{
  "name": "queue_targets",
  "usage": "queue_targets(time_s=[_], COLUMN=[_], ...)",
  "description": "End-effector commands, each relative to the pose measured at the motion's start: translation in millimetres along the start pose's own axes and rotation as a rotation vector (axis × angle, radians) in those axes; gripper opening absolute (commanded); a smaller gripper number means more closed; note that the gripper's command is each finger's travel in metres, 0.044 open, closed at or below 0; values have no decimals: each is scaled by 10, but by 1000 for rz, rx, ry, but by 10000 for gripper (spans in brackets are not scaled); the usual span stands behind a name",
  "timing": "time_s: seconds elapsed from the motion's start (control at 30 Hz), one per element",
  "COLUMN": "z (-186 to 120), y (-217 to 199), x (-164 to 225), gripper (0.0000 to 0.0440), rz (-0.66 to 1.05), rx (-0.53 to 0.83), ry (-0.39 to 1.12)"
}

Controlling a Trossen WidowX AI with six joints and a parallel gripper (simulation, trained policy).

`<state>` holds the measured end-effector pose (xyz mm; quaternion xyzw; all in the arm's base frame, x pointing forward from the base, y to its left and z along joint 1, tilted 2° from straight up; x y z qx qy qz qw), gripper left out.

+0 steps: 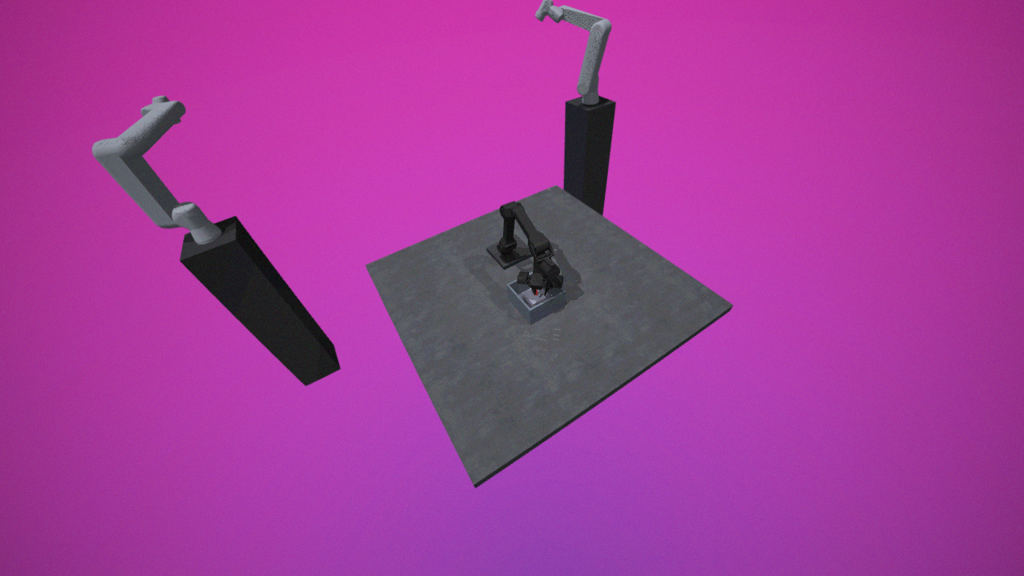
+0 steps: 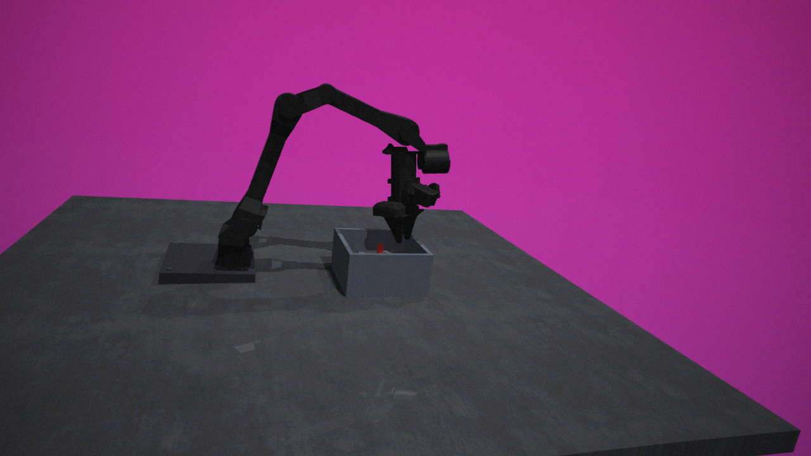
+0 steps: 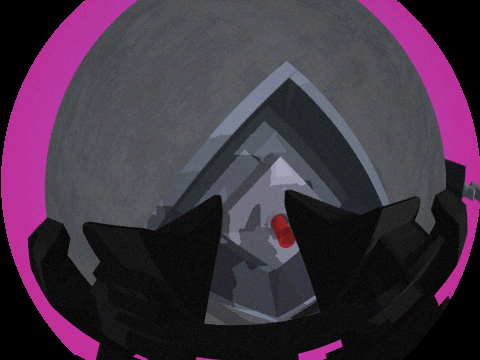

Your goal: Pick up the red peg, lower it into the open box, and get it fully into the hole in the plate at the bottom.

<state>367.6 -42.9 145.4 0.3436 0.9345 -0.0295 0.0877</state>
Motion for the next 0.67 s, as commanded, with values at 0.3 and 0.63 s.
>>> queue_targets(time_s=[0.3, 0.63], z=[-204, -309], y=[187, 359], x=[-146, -209], gripper=[216, 229], rz=[53, 87], rx=[34, 48], ry=[118, 159])
Point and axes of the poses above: the point midway between the two fingers, 35 mm back from their tips, its own z axis out along the fingers, its own y axis across the jaws, x = y × z, the point moved 1 cm from there along -z, back along the fingers, and after that the axes turned 3 degrees about -z, right-handed, at the moved point
